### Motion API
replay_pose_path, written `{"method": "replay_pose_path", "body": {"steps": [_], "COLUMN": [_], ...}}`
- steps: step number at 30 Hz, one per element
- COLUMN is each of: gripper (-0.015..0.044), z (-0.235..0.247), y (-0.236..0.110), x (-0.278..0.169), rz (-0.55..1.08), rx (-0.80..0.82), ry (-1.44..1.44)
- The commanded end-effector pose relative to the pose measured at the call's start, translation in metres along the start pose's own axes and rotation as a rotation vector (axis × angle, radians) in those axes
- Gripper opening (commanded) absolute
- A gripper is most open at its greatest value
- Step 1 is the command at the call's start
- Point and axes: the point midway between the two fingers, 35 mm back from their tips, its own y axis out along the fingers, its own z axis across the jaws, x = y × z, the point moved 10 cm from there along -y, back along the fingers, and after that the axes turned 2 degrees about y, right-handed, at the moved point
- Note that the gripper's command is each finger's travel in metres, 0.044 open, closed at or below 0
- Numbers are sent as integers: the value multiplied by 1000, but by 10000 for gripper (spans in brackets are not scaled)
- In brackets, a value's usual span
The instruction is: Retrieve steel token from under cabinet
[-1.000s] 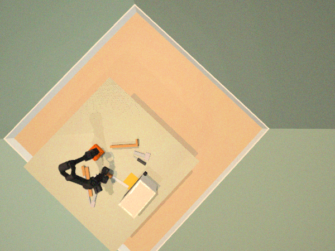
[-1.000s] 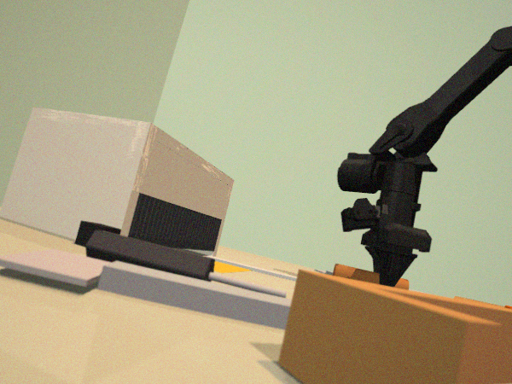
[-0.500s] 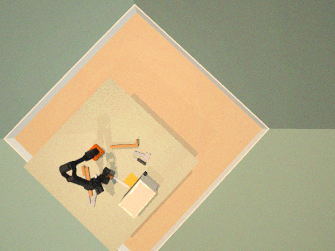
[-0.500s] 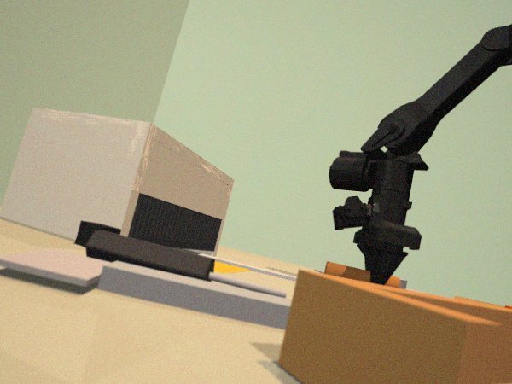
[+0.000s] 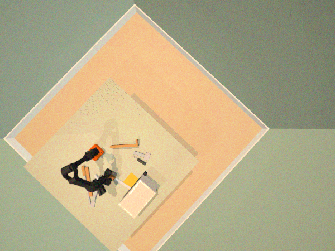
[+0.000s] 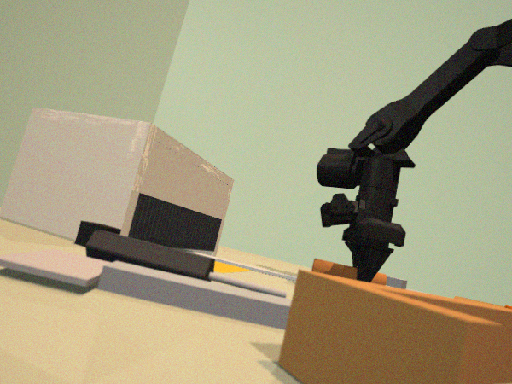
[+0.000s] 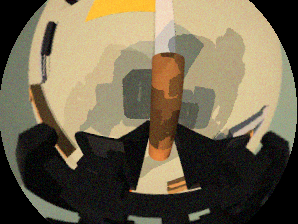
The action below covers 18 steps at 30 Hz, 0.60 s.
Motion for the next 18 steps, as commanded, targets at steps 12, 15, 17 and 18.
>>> {"method": "replay_pose_path", "body": {"steps": [12,15,17,18], "gripper": [0,0,0,0], "z": [0,0,0,0], "y": [-1,-1,-1,-1], "x": [21,24,27,28], "rz": [1,0,0,0], "rx": [-3,-3,-3,-3], "ry": [4,4,4,4]}}
